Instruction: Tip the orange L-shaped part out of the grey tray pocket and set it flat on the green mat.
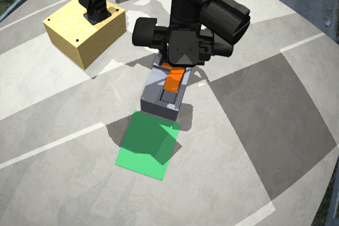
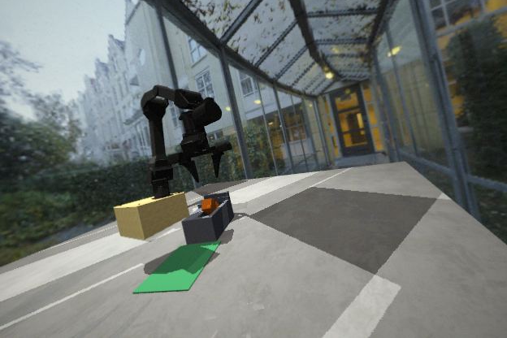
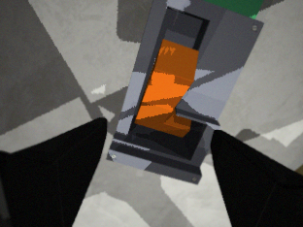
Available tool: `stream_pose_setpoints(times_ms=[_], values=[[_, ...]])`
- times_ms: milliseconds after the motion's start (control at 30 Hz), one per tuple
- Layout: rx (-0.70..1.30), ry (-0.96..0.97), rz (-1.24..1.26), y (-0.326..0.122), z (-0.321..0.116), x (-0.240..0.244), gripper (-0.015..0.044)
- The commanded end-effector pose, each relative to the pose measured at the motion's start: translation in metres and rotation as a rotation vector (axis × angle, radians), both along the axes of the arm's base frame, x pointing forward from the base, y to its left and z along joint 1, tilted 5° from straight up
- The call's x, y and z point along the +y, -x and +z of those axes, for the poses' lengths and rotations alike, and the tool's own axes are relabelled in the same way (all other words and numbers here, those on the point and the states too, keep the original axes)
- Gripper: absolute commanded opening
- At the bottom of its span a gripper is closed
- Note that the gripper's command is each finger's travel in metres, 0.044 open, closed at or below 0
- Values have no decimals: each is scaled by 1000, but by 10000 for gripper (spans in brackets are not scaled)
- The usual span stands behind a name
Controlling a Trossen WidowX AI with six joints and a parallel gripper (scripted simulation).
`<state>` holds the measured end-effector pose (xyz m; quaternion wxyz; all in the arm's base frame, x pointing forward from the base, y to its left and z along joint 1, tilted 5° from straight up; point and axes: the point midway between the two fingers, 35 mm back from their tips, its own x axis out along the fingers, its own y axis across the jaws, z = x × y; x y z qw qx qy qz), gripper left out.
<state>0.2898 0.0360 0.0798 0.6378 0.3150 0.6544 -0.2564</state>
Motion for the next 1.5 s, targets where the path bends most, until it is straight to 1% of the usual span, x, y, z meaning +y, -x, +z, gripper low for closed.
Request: stream_pose_setpoints(times_ms=[0, 133, 333, 600, 1467], values=[[40, 7, -196, -4, -6, -9, 280], [40, 7, -196, -4, -10, -9, 280], [40, 7, -196, -3, -36, -7, 280], [40, 7, -196, -4, -41, -7, 280], [40, 7, -196, -3, -83, -3, 280]])
